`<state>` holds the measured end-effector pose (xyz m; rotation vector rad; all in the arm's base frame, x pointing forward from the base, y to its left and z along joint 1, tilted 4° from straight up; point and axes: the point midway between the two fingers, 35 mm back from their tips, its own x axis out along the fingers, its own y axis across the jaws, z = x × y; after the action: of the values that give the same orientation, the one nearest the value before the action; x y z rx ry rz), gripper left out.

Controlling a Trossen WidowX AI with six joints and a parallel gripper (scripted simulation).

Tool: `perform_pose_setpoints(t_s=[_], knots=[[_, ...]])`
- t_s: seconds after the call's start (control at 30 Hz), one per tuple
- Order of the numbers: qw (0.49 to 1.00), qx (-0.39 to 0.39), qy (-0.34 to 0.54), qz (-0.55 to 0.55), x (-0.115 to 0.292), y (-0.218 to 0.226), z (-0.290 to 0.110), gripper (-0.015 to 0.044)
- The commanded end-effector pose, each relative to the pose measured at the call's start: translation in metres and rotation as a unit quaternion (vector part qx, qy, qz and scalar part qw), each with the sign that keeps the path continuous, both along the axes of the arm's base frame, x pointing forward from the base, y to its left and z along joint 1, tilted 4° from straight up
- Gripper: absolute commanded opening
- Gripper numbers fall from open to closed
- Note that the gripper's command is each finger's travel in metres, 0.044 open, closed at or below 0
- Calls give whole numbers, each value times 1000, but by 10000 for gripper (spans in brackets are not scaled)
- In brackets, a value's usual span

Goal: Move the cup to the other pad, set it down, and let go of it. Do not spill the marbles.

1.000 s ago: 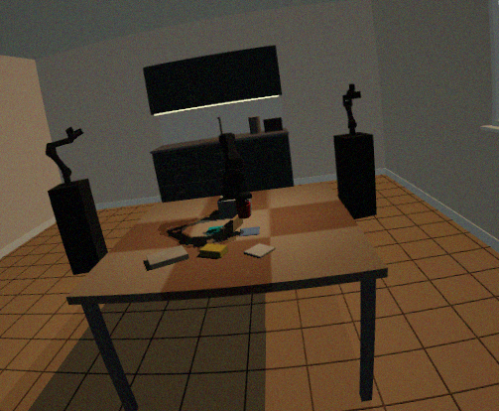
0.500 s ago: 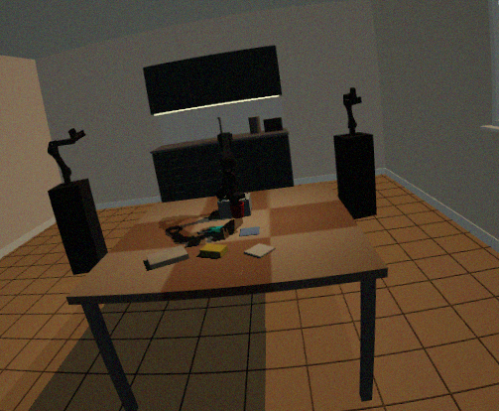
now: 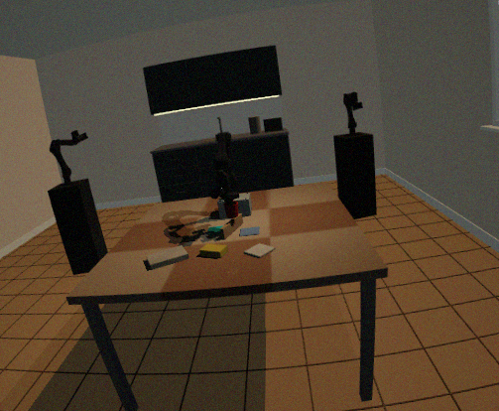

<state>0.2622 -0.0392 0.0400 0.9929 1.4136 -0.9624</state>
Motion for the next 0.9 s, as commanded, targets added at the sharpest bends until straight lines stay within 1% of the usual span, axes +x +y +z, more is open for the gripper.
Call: perform_pose_setpoints(t_s=[0.0,0.87], knots=[[1000,-4,-4,2,-4,-7,1,0],[1000,-6,-3,2,-31,-51,2,0]])
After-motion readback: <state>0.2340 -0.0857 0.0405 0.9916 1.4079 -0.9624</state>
